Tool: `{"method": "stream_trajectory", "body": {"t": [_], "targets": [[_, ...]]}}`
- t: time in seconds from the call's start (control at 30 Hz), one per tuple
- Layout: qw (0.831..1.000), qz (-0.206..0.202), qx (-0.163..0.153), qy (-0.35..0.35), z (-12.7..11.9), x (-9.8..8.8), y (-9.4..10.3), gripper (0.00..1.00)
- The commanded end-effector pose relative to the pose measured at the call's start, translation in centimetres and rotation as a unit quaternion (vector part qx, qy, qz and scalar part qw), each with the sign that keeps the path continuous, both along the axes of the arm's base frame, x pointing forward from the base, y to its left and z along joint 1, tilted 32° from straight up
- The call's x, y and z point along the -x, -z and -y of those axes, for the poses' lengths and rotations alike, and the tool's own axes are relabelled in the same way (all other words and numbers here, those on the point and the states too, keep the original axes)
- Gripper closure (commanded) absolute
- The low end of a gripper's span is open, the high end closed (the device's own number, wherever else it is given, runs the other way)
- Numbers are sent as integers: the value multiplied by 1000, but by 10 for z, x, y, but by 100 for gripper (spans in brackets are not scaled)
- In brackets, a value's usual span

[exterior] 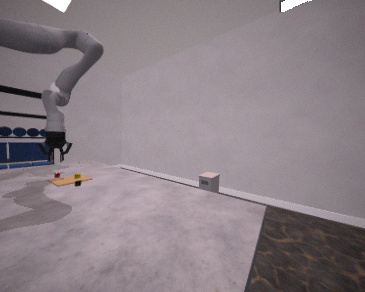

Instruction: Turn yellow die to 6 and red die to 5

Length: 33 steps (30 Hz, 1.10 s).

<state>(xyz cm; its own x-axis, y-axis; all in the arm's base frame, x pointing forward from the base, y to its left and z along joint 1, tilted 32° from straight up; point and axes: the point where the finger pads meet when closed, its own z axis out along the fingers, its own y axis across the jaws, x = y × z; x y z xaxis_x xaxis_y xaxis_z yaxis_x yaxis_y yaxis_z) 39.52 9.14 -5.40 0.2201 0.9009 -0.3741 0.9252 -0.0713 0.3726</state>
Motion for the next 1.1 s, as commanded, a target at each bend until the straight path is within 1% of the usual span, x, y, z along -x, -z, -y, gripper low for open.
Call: {"method": "stream_trajectory", "body": {"t": [0.0,0.53,1.07], "targets": [[1000,0,0,0,-1,0,0,65],[1000,0,0,0,0,-1,1,65],[1000,0,0,0,5,-6,12,65]]}}
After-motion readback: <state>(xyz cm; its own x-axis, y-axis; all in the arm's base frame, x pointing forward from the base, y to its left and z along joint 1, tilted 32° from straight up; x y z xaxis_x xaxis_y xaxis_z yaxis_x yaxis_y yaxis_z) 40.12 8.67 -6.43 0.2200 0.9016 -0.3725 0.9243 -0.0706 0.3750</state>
